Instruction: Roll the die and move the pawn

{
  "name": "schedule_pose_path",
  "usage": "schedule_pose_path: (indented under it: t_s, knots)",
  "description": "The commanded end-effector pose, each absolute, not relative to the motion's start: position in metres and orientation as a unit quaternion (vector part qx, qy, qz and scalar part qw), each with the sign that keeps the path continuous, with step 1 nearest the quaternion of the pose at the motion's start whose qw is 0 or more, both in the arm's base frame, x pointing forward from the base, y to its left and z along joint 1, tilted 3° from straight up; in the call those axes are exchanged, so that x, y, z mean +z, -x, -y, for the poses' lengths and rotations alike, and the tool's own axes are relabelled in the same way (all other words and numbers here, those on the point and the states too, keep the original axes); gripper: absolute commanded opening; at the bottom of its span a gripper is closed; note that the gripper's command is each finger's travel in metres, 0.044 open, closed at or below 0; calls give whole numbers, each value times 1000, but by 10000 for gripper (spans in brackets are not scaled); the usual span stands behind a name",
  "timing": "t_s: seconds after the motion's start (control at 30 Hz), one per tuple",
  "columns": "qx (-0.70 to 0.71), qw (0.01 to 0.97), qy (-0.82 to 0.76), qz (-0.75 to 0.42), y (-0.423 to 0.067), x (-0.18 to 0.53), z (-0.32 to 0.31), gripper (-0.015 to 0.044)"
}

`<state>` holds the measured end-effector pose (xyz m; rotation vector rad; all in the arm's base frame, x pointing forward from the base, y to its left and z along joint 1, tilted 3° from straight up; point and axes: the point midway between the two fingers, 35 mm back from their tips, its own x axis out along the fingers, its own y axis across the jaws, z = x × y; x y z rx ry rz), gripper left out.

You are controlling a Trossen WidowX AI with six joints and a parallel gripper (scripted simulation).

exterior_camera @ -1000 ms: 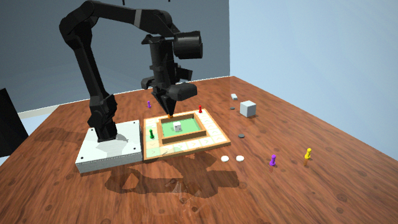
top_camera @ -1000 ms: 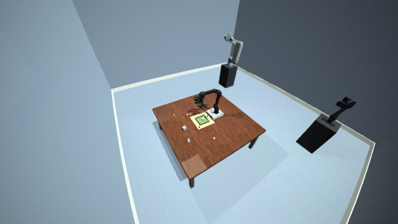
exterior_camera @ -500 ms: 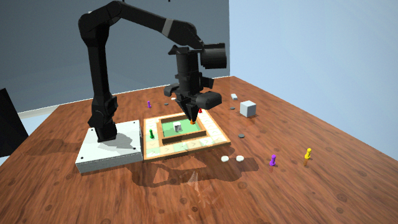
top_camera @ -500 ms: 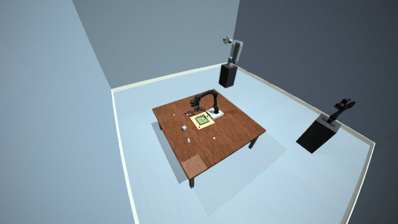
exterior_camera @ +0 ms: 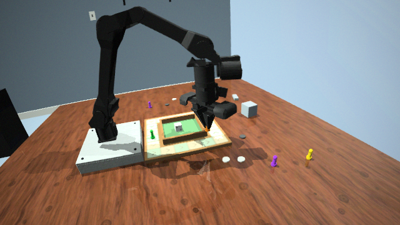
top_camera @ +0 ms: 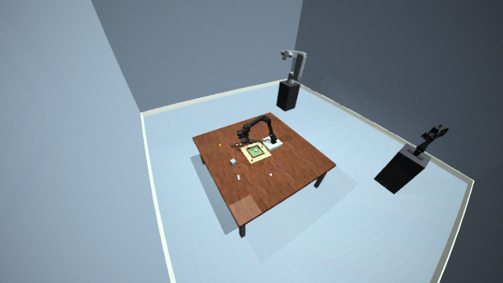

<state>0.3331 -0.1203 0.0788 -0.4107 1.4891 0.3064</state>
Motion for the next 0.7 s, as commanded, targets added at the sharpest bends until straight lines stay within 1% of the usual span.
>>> schedule_pose_path:
  t_s: [0.0,0.13,0.67]
  knots:
    - [137,703,183,-673,-333,65,121,0]
    - [137,703,183,-673,-333,49,121,0]
    - [137,703,183,-673,-334,32,122,0]
